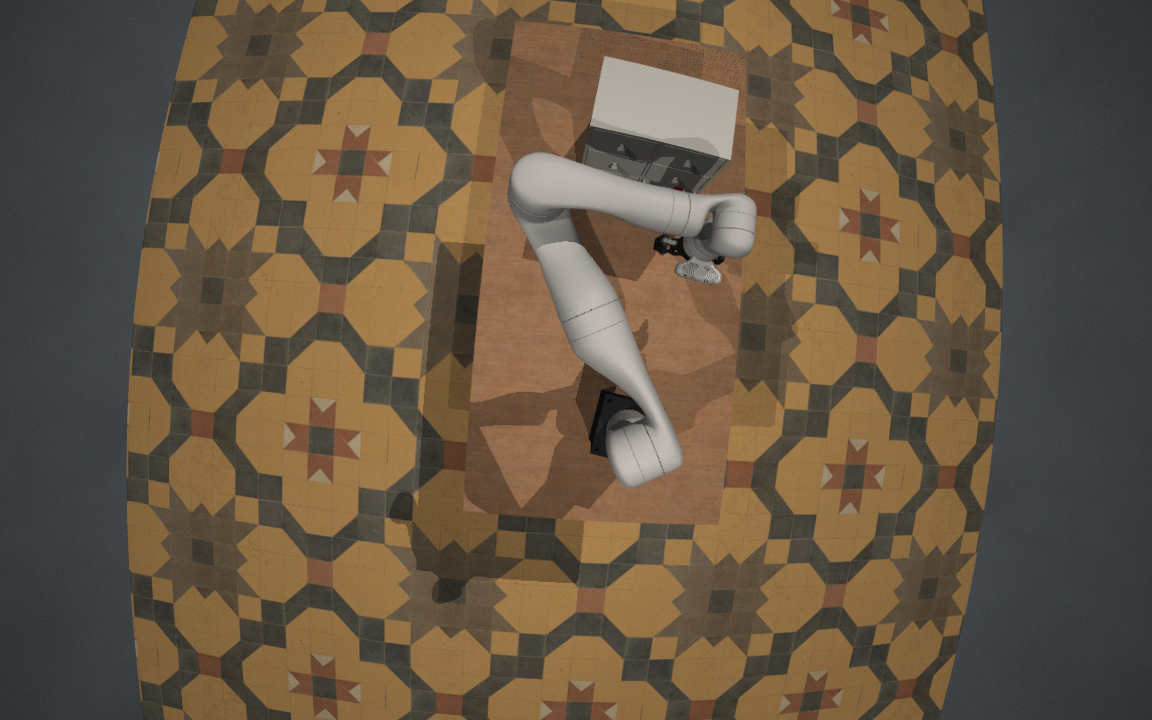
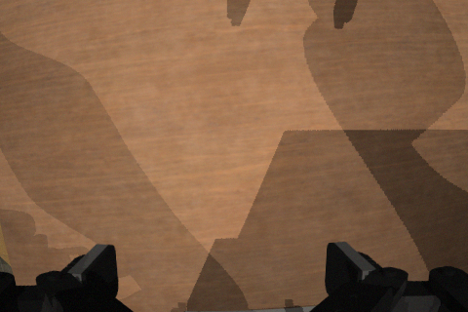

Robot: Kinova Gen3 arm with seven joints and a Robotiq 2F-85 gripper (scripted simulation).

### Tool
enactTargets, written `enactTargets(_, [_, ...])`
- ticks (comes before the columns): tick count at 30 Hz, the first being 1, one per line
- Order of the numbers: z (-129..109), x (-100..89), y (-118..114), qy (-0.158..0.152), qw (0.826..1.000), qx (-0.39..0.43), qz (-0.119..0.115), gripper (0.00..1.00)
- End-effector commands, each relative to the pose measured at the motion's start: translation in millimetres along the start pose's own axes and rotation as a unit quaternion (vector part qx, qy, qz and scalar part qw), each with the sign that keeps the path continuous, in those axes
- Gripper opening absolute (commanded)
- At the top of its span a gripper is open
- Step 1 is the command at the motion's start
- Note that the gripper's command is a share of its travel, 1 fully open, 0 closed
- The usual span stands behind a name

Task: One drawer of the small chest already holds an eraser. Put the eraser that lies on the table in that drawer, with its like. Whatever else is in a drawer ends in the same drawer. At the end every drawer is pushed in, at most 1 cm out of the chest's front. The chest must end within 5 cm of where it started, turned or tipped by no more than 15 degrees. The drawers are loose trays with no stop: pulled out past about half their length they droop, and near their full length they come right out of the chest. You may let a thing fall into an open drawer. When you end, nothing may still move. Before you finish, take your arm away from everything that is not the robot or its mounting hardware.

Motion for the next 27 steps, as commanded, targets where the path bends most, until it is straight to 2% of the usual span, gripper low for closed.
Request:
enactTargets(1, [1.8, -1.0, 0.1, 0.002, 1.0, -0.001, -0.001, 1.0])
enactTargets(27, [5.7, -3.1, 0.7, 0.026, 1.0, -0.001, -0.004, 1.0])
Point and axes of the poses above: the point where the finger pads meet when closed, its own x axis out along the fingers, its own y axis across the jaws, z = x × y, the point moved 8 cm from there along -x, back along the fingers, and after that the axes turned 7 degrees about x, right-handed, at the moved point
